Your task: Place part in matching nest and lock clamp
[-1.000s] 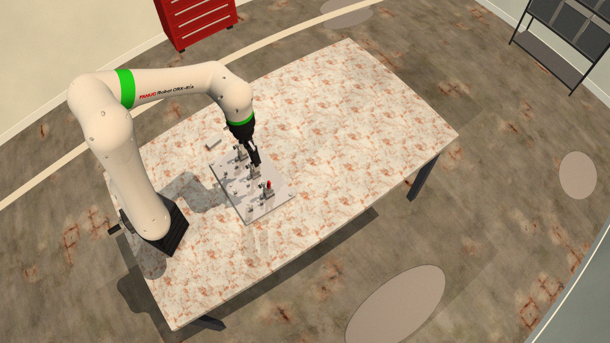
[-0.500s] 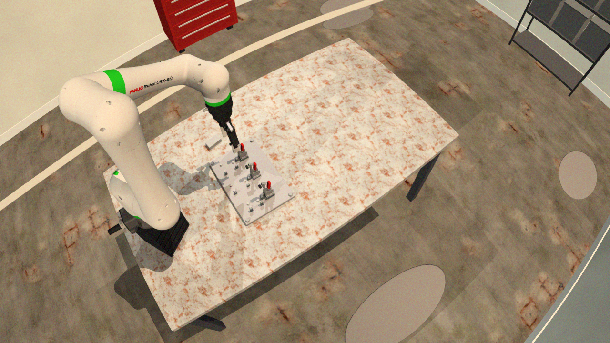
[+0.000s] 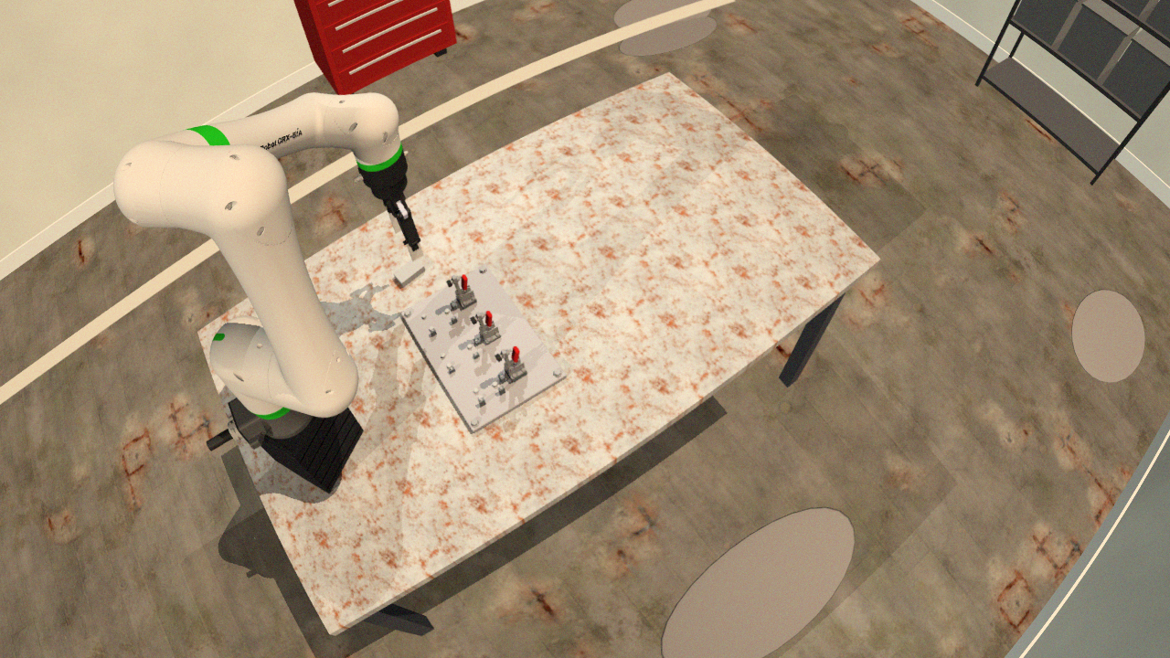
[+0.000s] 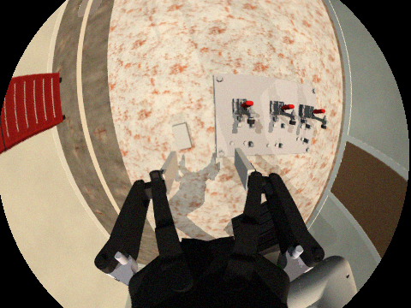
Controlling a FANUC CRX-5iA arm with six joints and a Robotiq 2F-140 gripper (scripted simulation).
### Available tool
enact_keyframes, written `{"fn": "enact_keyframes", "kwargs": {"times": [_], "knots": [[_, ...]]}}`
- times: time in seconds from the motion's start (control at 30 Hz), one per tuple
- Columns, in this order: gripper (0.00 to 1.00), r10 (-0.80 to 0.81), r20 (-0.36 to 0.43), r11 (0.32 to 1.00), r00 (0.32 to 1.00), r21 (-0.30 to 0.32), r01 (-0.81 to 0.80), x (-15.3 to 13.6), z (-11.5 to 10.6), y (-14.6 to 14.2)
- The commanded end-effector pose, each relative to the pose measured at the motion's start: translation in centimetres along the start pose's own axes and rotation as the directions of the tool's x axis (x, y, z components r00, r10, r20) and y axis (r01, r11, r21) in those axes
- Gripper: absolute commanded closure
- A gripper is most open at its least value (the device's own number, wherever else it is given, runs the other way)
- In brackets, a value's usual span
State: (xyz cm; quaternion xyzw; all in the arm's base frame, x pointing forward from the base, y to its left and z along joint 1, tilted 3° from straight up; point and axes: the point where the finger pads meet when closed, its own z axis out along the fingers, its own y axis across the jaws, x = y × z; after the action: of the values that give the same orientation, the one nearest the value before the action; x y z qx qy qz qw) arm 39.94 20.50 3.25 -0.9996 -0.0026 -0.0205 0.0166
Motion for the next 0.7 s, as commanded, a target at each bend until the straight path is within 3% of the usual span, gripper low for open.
{"fn": "enact_keyframes", "kwargs": {"times": [0.0, 0.3, 0.67], "knots": [[0.42, 0.003, -0.003, 1.0, 1.0, -0.006, -0.003, -0.5, 0.0, -3.3], [0.42, 0.003, -0.003, 1.0, 1.0, -0.006, -0.003, -1.2, 0.1, -6.4], [0.42, 0.003, -0.003, 1.0, 1.0, -0.006, -0.003, -1.3, 0.1, -6.6]]}}
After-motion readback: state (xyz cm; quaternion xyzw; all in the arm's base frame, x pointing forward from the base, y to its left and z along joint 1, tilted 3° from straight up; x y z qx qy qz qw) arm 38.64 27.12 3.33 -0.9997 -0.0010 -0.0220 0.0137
